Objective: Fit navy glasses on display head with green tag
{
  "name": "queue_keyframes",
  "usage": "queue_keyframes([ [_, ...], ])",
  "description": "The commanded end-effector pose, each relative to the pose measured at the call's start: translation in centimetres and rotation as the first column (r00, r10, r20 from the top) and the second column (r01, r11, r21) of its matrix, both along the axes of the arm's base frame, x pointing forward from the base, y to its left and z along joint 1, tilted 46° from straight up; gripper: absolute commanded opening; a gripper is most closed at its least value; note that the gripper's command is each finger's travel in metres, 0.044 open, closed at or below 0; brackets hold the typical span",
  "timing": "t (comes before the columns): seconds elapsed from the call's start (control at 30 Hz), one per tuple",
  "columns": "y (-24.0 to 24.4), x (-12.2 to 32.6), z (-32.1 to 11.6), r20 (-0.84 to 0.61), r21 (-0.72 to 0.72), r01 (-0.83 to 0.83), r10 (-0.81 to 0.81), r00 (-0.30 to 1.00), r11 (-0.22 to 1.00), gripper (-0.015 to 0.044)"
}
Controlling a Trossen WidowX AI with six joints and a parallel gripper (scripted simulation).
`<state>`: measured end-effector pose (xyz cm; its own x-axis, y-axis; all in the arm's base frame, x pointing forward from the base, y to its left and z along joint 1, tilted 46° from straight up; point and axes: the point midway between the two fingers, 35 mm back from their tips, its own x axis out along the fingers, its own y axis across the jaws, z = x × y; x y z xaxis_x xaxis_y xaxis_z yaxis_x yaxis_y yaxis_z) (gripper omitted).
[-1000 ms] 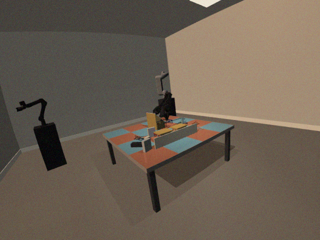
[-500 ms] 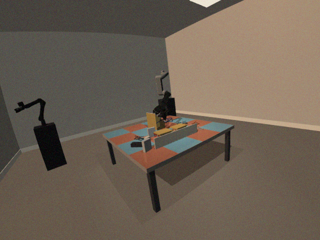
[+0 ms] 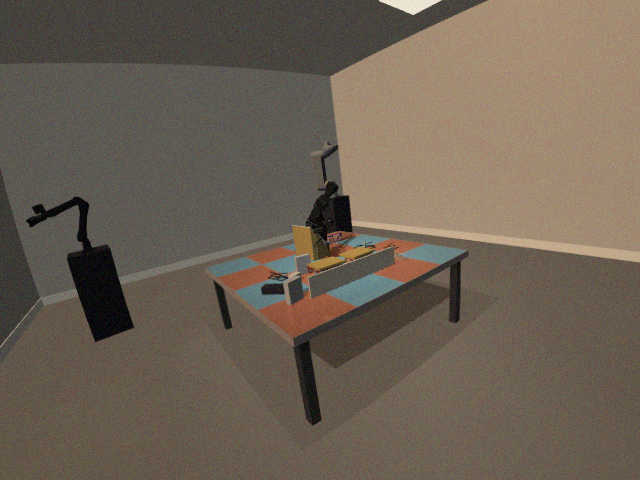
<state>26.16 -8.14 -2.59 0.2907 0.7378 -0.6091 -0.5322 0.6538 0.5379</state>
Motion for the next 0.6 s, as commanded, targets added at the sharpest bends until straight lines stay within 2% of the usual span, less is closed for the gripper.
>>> queue_keyframes([
  [0.0,-1.3,-0.1,-0.7,0.119,-0.030,-0.045,0.049,0.992,0.999,0.0000],
  [0.57,-5.5,-1.7,-3.4,0.470,-0.214,-0.151,0.238,0.850,0.965,0.0000],
])
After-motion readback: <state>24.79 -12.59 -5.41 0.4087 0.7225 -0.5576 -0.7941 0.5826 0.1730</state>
